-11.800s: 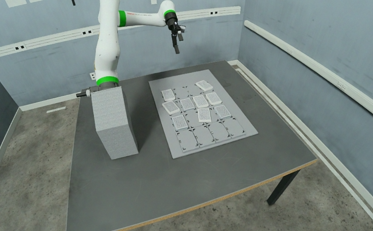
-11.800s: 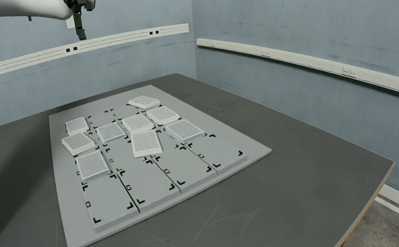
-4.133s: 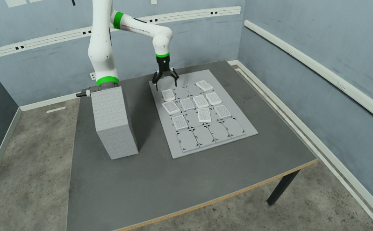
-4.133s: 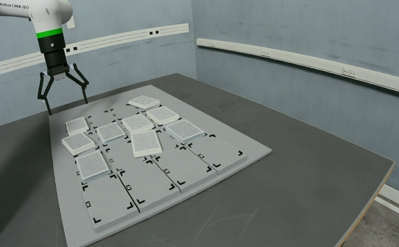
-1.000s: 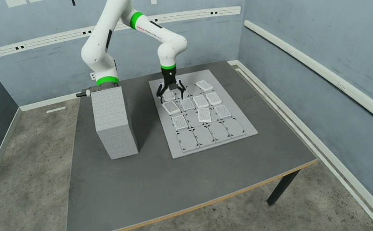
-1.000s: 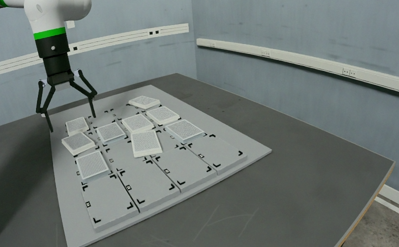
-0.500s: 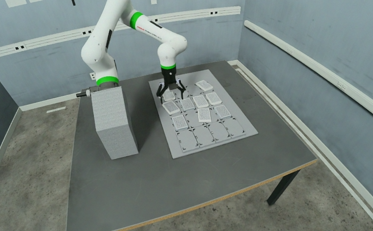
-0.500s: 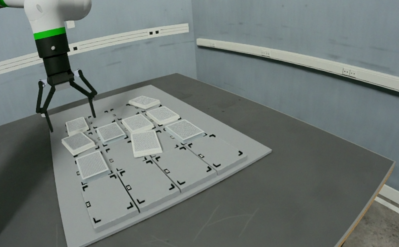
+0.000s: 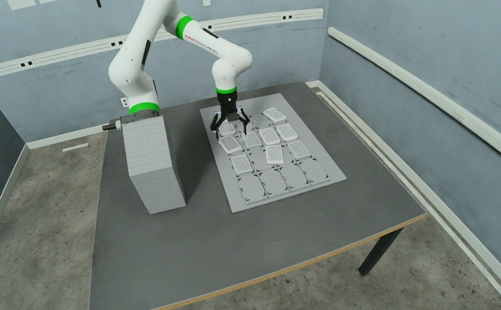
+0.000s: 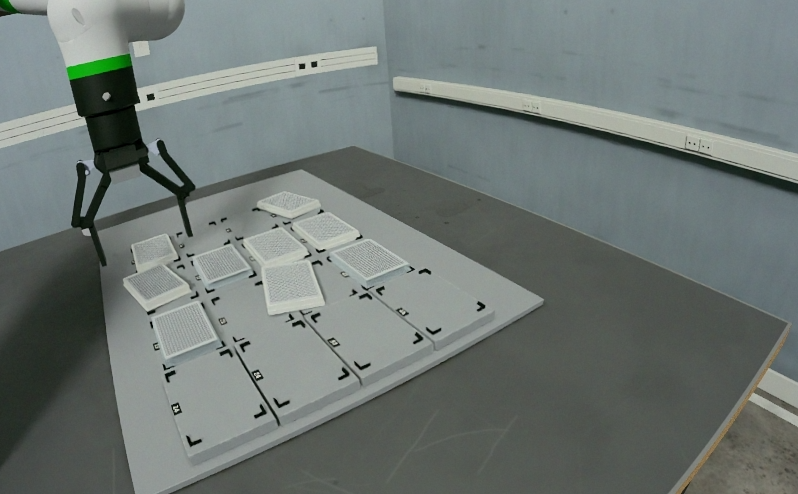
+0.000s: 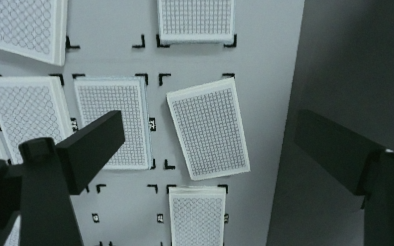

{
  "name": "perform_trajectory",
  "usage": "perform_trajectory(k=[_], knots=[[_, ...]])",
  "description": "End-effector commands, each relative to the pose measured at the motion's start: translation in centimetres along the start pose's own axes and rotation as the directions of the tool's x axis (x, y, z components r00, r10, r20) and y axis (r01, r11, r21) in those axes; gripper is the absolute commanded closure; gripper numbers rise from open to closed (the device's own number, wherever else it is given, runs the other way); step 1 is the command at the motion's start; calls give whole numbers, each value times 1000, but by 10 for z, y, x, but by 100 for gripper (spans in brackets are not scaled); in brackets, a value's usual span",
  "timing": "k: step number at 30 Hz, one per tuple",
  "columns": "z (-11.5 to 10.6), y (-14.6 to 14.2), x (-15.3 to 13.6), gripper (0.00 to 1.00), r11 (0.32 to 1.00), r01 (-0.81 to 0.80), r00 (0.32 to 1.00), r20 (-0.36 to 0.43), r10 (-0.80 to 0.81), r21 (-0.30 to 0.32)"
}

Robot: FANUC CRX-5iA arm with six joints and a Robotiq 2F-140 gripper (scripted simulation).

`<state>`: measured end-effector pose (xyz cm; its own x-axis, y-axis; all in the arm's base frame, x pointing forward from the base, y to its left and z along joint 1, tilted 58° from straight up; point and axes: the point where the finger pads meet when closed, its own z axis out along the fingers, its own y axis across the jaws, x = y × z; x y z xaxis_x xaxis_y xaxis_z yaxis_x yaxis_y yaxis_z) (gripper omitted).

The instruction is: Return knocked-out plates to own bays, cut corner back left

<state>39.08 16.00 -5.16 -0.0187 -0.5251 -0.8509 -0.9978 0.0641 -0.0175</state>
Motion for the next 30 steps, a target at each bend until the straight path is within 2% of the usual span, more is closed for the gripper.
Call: perform_trajectory(k=[1, 3, 30], knots=[[-1, 0, 16, 0, 1000, 0, 1000, -1, 0, 1], [-1, 0, 16, 0, 1000, 0, 1000, -1, 0, 1], [-1, 0, 116, 0, 1000, 0, 1000, -1, 0, 1]])
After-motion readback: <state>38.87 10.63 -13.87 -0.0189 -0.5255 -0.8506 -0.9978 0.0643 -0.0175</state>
